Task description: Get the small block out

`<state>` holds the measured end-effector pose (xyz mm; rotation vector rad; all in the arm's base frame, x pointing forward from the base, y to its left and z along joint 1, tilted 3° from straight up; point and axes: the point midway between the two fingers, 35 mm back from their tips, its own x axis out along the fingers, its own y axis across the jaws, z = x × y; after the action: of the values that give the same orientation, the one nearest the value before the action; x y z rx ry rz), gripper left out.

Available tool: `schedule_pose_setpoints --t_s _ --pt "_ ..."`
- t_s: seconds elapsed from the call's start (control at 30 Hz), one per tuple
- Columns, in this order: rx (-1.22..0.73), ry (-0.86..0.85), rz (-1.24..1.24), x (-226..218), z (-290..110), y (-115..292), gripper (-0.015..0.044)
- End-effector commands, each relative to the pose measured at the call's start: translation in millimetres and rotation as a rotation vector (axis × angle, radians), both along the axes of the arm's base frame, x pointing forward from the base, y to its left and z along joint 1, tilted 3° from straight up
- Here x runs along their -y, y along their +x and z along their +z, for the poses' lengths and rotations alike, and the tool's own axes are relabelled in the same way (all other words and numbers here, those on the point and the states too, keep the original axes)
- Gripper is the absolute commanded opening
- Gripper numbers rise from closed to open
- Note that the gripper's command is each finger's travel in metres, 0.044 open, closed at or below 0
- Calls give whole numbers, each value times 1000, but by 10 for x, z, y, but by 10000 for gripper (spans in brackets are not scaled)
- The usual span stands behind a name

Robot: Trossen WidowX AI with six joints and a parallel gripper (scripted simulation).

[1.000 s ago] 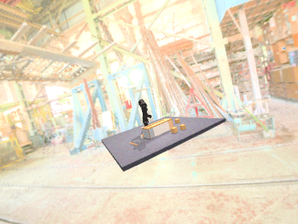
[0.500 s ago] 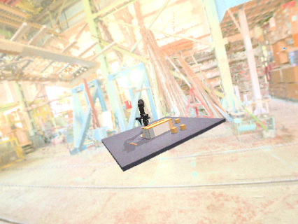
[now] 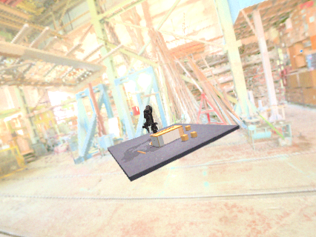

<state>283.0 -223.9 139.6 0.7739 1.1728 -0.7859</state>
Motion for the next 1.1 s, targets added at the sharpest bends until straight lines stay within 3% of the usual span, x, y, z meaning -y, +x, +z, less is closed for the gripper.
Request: schedule_pose_setpoints --t_s 0.0,0.6,1.07 --pt "172 298 -873 58 18 -101 285" --pt "252 731 -2002 161 79 -196 285" --pt "251 742 -2027 163 80 -198 285"
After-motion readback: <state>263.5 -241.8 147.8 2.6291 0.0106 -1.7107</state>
